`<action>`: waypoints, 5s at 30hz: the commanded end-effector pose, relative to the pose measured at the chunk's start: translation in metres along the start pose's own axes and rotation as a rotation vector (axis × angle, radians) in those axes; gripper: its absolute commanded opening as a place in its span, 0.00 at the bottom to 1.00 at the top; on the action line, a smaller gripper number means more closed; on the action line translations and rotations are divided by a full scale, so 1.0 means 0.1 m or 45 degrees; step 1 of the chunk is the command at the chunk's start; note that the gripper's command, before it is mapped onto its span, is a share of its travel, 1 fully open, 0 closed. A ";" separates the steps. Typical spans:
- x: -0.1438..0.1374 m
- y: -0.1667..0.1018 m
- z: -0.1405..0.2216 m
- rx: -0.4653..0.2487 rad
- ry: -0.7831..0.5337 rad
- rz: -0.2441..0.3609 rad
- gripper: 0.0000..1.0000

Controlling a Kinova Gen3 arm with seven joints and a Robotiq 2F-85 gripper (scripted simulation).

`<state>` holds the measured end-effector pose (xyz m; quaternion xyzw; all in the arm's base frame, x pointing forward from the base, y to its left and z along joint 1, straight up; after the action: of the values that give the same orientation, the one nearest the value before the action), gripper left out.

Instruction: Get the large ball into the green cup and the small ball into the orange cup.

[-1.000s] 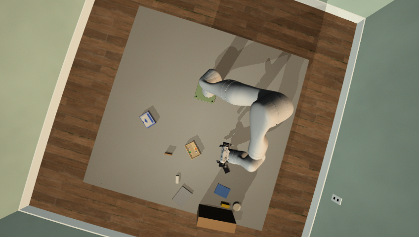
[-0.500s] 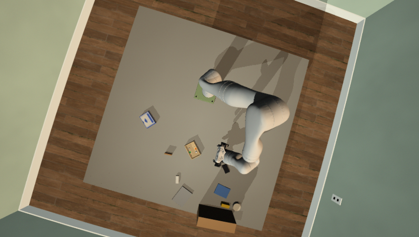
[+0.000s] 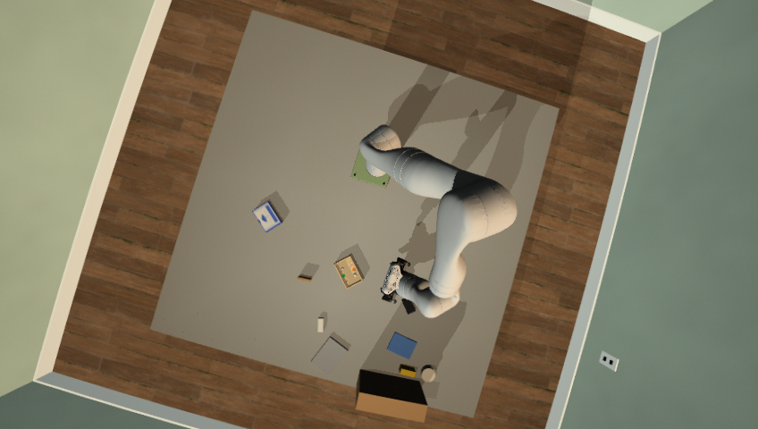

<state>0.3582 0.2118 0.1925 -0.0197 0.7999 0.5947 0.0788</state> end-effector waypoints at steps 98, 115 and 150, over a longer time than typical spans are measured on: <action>-0.48 -0.44 -0.85 -0.164 -0.517 0.228 1.00; -0.54 -0.49 -0.97 -0.187 -0.587 0.249 1.00; -0.62 -0.57 -1.17 -0.226 -0.701 0.278 1.00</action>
<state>0.4134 0.0834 0.1795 0.2187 0.6925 0.6504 0.2228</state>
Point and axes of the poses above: the point where the finger pads meet when closed, its own y axis back along the fingers, its own x axis across the jaws, z = x × y, the point moved 10 cm from there along y, back along the fingers, and after that the axes turned 3 degrees about -y, right-handed, at the moved point
